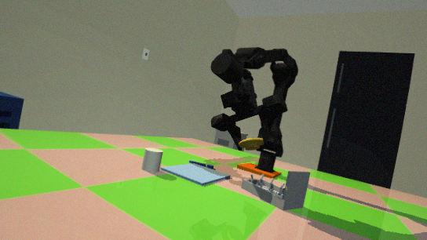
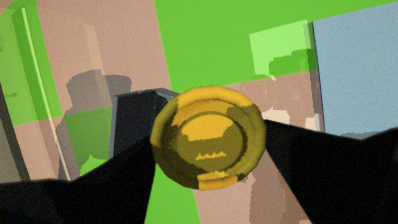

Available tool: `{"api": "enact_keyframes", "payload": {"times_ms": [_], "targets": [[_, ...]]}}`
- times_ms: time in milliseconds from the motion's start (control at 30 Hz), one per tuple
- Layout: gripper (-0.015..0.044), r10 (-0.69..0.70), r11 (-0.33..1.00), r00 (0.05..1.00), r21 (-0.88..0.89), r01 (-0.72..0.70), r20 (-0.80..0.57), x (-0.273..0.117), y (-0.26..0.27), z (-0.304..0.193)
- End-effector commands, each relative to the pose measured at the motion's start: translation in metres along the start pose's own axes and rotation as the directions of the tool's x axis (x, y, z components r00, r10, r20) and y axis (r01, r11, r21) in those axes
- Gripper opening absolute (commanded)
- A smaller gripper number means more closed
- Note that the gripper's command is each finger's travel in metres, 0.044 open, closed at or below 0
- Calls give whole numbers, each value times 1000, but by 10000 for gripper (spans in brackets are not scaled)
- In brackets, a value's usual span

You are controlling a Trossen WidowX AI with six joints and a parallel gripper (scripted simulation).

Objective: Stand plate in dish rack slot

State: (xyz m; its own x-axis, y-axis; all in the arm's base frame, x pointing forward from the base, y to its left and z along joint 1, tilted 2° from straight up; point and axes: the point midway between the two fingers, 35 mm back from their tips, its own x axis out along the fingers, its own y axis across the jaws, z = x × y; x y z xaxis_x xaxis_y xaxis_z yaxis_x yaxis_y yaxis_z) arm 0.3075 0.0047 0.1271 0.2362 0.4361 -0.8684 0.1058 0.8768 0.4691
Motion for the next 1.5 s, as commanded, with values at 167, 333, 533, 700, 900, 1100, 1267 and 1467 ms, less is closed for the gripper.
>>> {"api": "enact_keyframes", "payload": {"times_ms": [167,333,533,700,900,1100,1267,1467], "targets": [[0,147,982,987,-129,-137,69,21,-9,4],[0,208,964,973,-190,-186,103,29,-14,3],[0,284,932,947,-273,-237,147,36,-19,1],[0,349,895,919,-354,-269,184,41,-21,-2],[0,447,824,863,-484,-295,234,44,-22,-6],[0,543,734,792,-615,-287,279,45,-22,-13],[0,615,654,726,-713,-252,308,43,-21,-21],[0,692,554,641,-814,-178,331,40,-20,-34]]}}
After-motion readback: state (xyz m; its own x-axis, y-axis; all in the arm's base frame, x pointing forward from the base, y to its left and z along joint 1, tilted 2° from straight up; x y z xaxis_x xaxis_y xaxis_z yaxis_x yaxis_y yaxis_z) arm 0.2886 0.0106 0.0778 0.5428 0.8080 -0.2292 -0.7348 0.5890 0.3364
